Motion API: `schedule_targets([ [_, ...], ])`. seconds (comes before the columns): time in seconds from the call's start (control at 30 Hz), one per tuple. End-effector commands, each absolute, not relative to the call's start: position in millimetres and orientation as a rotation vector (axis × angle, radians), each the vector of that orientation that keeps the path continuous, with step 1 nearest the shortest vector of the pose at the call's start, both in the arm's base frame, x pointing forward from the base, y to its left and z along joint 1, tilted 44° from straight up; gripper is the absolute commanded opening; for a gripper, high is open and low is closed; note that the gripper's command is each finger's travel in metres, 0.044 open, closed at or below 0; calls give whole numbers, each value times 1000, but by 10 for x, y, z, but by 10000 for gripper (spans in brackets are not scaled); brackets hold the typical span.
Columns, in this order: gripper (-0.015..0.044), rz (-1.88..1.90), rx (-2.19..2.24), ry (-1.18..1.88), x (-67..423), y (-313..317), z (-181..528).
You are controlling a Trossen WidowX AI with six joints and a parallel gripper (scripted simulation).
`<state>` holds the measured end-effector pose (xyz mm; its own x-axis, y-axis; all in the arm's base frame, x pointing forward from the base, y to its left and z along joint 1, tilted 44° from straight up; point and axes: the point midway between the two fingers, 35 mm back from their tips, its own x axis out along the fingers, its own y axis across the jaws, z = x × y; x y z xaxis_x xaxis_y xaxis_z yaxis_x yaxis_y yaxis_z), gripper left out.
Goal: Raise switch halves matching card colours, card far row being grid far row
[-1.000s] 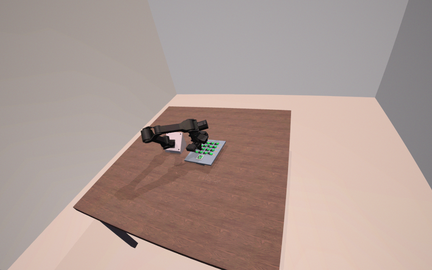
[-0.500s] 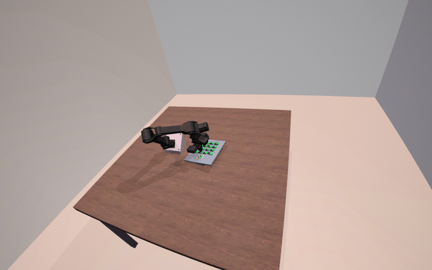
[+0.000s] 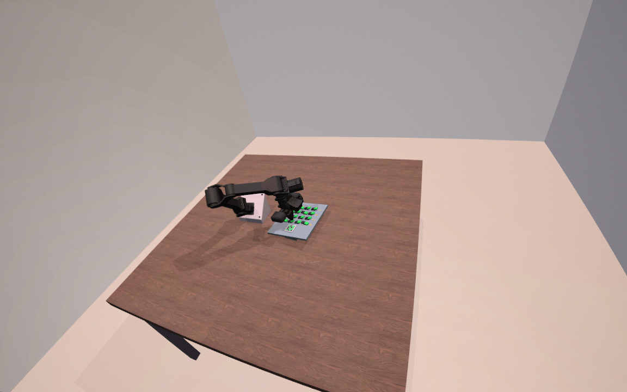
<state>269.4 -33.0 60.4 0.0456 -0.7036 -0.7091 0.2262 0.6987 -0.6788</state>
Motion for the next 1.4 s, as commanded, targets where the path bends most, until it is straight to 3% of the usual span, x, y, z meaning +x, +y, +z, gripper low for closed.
schedule_targets([
  [0.0, 0, -746, -446, 1349, 2694, -335, 600],
  [1.37, 0, -746, -447, 1349, 2698, -375, 562],
])
